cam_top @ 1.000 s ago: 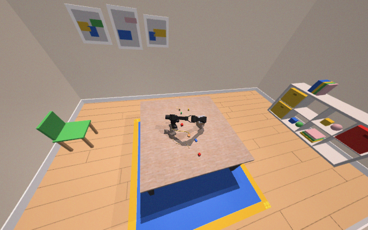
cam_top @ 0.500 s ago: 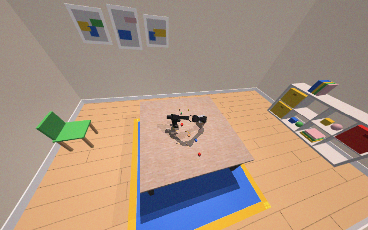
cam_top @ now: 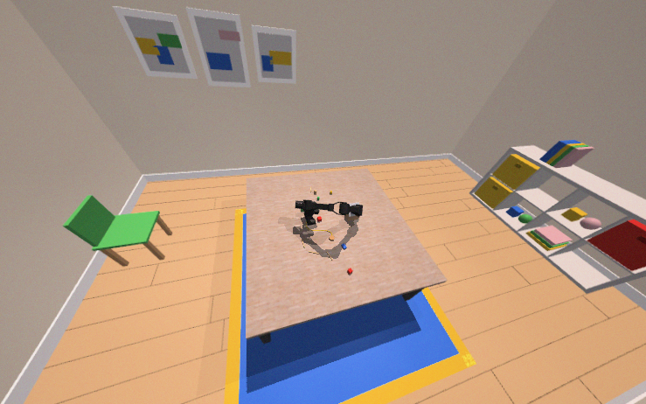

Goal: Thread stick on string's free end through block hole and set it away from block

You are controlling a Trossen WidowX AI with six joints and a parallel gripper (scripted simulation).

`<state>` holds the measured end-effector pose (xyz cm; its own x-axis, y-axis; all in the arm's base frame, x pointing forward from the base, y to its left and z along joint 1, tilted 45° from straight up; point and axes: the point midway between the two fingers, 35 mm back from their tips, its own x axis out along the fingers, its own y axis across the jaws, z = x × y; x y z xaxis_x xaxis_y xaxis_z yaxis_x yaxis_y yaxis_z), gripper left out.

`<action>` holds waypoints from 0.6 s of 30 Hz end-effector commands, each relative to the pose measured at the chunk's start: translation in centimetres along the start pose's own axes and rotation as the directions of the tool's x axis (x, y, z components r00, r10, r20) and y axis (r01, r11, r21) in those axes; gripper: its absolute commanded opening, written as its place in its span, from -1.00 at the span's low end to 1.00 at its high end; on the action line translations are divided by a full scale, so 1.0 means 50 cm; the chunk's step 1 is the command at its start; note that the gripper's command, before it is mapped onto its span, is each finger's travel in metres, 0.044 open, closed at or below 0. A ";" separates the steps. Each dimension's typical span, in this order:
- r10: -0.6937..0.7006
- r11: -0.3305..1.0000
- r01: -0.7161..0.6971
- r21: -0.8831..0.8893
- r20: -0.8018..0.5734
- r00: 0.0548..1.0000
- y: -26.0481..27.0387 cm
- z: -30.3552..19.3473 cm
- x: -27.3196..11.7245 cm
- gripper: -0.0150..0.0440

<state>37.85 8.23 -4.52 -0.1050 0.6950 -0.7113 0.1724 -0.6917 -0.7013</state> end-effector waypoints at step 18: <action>0.007 1.000 -0.007 -0.007 -0.005 1.000 -0.002 0.029 -0.007 -0.49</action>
<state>36.41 7.90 -4.43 -0.1025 0.6955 -0.7112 0.1728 -0.6917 -0.7012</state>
